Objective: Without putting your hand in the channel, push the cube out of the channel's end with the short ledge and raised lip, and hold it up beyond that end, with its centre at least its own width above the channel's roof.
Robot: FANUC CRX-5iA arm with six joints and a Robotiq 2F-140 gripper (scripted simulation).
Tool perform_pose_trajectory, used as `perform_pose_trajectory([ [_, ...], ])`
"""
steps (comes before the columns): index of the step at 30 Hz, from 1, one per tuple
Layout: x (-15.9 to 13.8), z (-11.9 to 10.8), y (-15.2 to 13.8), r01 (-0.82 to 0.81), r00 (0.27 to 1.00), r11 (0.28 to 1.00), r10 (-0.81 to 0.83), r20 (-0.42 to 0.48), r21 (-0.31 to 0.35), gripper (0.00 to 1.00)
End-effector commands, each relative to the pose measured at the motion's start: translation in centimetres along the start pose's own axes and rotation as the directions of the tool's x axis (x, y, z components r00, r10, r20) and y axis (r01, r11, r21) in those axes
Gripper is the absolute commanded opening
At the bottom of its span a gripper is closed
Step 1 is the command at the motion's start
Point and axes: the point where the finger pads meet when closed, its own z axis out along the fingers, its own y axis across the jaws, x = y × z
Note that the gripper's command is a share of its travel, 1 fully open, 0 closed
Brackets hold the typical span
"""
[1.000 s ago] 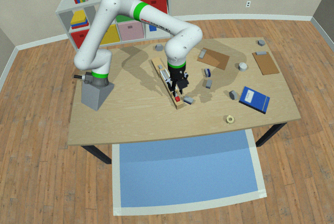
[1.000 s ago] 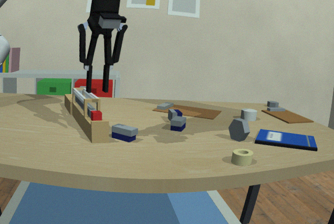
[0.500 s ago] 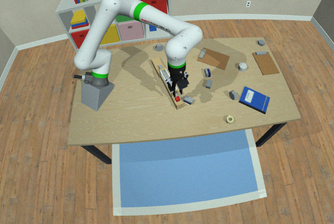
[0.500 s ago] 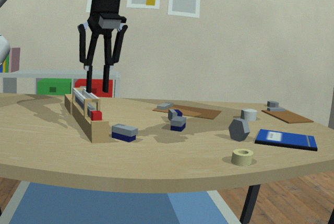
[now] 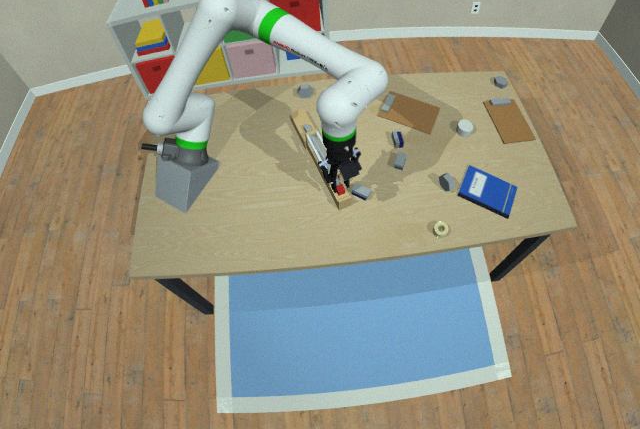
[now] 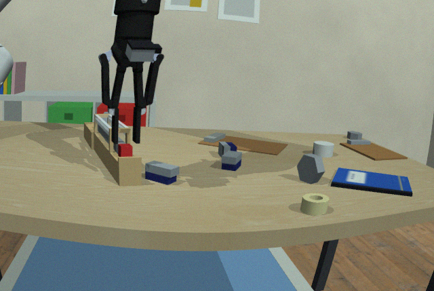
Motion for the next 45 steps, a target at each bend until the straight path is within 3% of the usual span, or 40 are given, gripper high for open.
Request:
perform_pose_trajectory([
  [1,0.1,0.3,0.0,0.000,1.000,1.000,0.000,-0.002,0.001,0.33],
  [14,0.1,2.4,0.0,0.000,1.000,1.000,0.000,-0.002,0.001,0.33],
  [45,0.1,2.4,0.0,0.000,1.000,1.000,0.000,-0.002,0.001,0.33],
])
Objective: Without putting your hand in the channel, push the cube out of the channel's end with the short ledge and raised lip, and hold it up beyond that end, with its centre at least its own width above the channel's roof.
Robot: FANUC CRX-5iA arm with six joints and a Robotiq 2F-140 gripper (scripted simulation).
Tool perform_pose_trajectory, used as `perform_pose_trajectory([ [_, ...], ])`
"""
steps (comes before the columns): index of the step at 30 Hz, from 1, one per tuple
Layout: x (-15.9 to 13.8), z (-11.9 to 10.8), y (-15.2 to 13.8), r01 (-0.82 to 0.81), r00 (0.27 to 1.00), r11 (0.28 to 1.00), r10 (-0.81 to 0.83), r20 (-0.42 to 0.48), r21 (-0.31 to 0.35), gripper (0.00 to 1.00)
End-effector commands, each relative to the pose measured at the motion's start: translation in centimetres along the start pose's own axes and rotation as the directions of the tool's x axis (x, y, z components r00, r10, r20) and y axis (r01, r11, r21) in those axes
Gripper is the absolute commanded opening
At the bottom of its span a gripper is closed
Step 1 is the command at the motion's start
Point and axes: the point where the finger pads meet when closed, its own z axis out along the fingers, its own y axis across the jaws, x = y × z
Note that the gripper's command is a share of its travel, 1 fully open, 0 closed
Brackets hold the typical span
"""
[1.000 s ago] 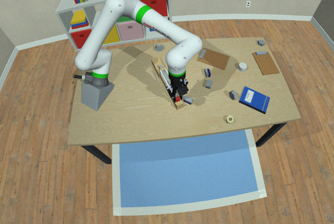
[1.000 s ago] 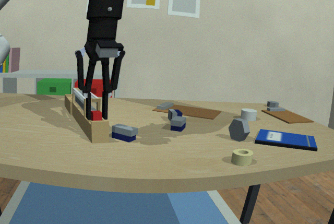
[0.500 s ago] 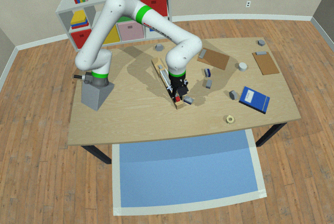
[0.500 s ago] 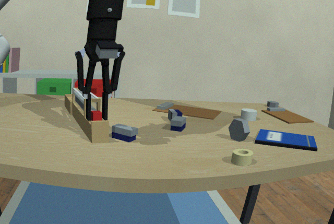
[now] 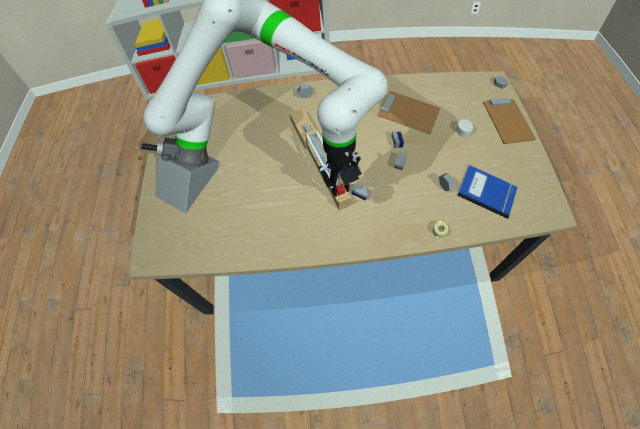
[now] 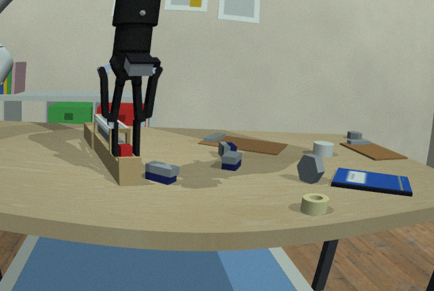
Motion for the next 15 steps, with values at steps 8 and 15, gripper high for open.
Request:
perform_pose_trajectory([
  [8,0.05,-0.11,-0.02,0.000,1.000,1.000,0.000,-0.002,0.001,0.10],
  [15,0.05,-0.11,-0.02,0.000,1.000,1.000,0.000,-0.002,0.001,0.10],
])
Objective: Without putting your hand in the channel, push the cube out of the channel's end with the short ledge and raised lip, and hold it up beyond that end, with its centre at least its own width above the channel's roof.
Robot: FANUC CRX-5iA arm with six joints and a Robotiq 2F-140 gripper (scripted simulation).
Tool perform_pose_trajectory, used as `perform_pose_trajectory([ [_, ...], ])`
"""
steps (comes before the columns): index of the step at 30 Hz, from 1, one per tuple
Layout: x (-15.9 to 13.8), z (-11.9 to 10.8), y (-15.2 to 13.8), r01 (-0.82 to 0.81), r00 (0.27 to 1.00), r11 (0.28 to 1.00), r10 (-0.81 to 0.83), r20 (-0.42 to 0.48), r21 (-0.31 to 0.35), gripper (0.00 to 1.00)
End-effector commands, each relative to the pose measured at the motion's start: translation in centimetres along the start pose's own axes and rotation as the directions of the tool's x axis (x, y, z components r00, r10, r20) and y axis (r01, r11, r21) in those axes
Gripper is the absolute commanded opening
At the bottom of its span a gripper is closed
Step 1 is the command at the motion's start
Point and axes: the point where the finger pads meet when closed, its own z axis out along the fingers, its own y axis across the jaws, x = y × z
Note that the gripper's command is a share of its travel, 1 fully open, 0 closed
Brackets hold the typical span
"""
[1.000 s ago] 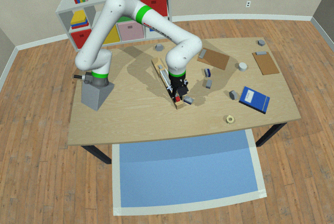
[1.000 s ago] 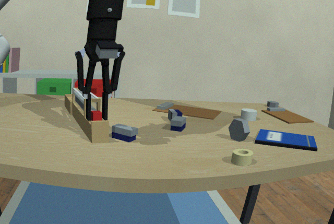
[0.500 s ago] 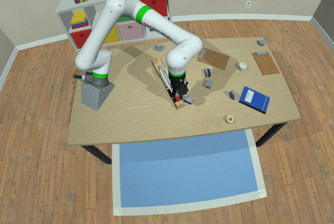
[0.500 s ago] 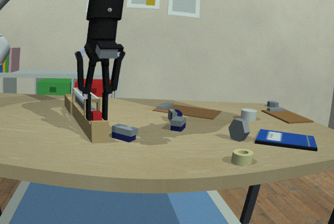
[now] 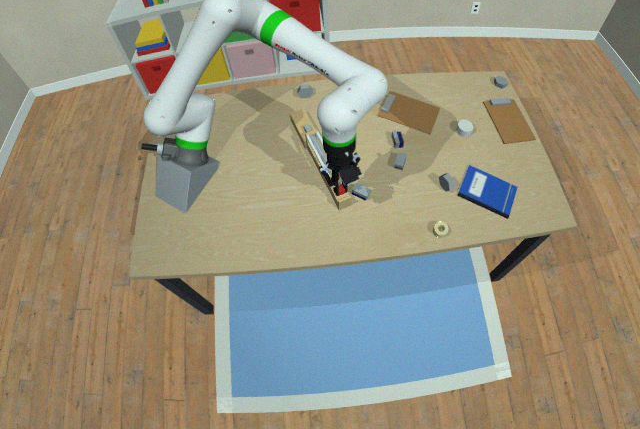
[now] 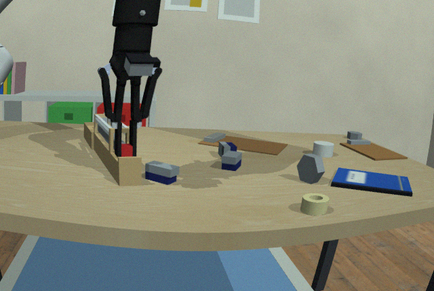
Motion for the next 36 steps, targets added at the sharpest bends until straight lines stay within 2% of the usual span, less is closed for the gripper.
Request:
perform_pose_trajectory([
  [1,0.0,-0.1,0.0,0.000,1.000,1.000,0.000,-0.002,0.001,0.10],
  [26,0.0,-0.2,0.0,0.000,1.000,1.000,0.000,-0.002,0.001,0.10],
  [32,0.0,-2.5,0.0,0.000,1.000,1.000,0.000,-0.002,0.001,0.10],
  [34,0.0,-2.5,0.0,0.000,1.000,1.000,0.000,-0.002,0.001,0.10],
  [36,0.0,-3.8,0.0,0.000,1.000,1.000,0.000,-0.002,0.001,0.10],
])
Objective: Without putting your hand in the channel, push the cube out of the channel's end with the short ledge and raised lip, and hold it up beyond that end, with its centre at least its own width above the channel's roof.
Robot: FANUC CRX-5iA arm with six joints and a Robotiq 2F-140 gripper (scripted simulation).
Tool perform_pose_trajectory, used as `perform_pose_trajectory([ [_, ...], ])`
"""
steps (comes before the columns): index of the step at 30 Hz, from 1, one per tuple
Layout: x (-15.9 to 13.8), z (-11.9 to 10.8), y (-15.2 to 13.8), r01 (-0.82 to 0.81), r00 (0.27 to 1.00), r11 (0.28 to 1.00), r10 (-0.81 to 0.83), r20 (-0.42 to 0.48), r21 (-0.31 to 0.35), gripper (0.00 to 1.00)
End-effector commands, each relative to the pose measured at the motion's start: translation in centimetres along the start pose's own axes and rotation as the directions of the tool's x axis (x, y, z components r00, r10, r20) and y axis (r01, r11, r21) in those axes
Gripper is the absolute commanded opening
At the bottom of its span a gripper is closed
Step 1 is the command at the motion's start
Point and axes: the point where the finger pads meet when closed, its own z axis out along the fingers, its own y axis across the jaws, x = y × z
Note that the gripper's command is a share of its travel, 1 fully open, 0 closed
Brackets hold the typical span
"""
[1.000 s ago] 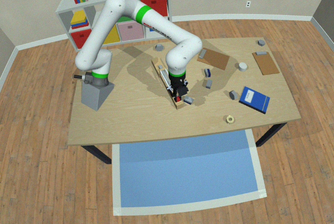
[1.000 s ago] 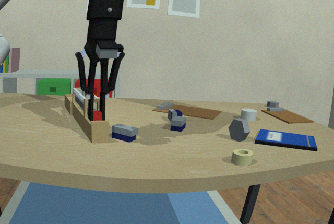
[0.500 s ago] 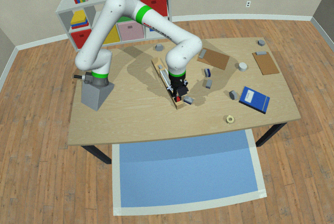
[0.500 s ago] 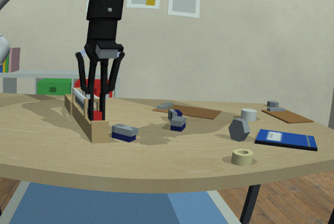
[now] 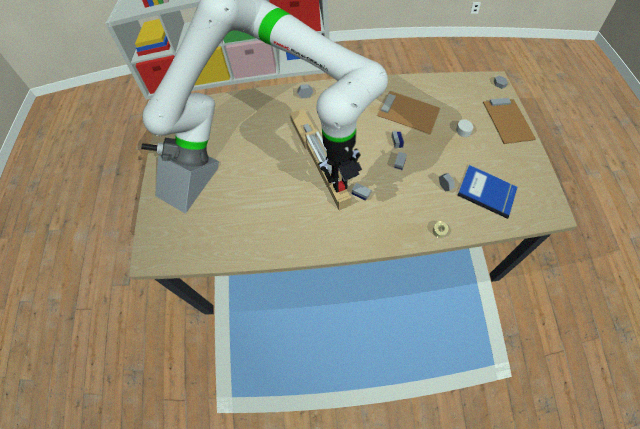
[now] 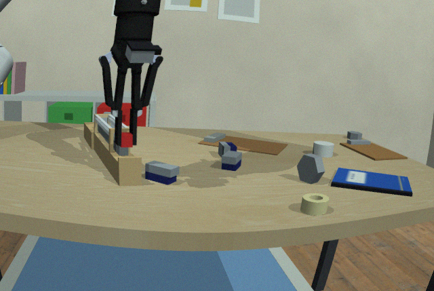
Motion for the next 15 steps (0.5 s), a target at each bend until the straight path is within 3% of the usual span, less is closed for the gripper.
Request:
perform_pose_trajectory([
  [1,0.1,-2.3,0.0,0.000,1.000,1.000,0.000,-0.002,0.001,0.10],
  [7,0.0,-5.6,0.0,0.000,1.000,1.000,0.000,-0.002,0.001,0.10],
  [15,0.0,-6.0,0.0,0.000,1.000,1.000,0.000,-0.002,0.001,0.10],
])
